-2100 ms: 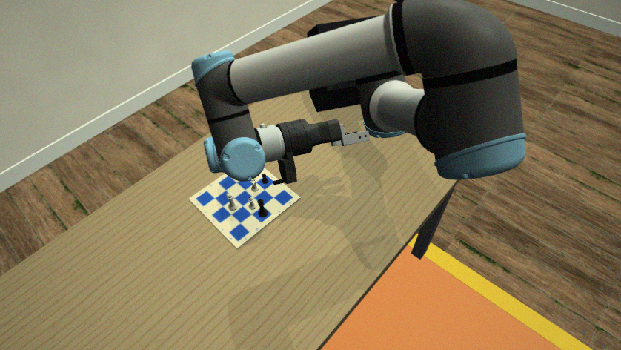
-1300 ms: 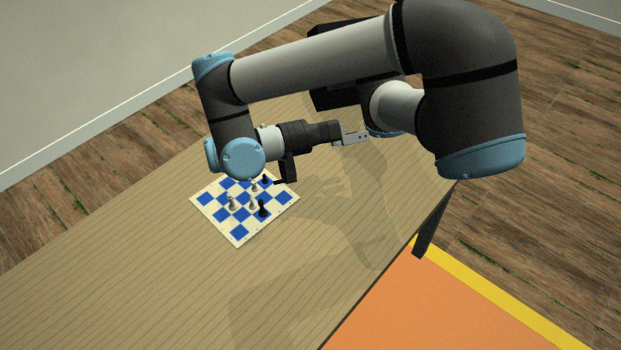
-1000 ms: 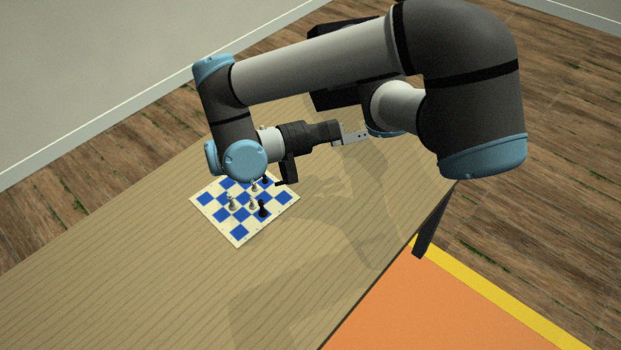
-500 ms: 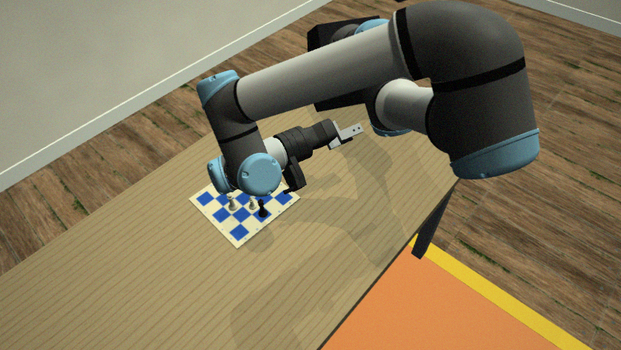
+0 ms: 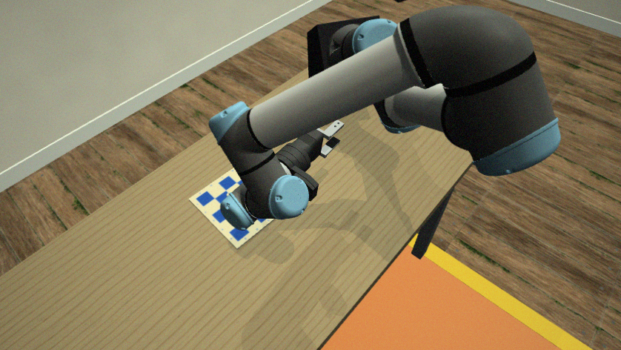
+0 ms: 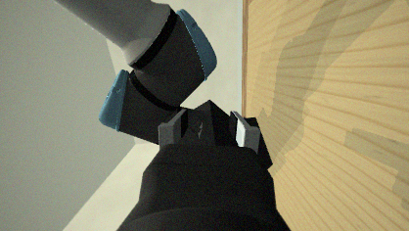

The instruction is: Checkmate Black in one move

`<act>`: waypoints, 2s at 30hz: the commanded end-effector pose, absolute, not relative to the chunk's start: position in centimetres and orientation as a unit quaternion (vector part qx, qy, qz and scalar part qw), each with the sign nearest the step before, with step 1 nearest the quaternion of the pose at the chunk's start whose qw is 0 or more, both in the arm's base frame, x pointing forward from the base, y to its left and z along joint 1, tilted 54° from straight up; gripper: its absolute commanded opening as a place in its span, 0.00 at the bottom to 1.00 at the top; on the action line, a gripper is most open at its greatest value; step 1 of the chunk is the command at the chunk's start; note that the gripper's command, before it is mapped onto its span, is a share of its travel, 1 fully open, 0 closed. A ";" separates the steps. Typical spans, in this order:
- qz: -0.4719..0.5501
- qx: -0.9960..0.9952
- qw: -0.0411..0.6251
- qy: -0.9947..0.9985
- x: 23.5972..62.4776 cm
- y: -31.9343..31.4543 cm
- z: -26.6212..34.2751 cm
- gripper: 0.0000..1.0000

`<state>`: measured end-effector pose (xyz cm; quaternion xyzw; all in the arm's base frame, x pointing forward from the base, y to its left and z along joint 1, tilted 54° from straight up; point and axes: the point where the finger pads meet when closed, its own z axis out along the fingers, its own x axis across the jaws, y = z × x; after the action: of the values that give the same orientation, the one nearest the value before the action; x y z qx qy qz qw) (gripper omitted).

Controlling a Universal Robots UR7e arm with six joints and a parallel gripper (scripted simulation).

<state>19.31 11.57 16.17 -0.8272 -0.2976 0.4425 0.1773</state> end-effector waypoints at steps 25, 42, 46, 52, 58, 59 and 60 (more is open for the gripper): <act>0.231 -0.533 0.013 -0.814 34.2 16.5 15.4 1.00; 0.150 -0.222 -0.132 -0.954 39.4 22.9 19.9 1.00; 0.135 -0.139 -0.169 -0.966 39.9 23.9 20.8 1.00; 0.130 -0.100 -0.187 -0.968 40.3 24.9 21.6 1.00; 0.130 -0.092 -0.191 -0.969 40.4 25.1 21.8 1.00; 0.130 -0.092 -0.192 -0.969 40.4 25.1 21.8 1.00; 0.130 -0.091 -0.192 -0.969 40.4 25.1 21.8 1.00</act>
<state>40.33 24.93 21.55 -0.1000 -0.9685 0.1305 -0.1871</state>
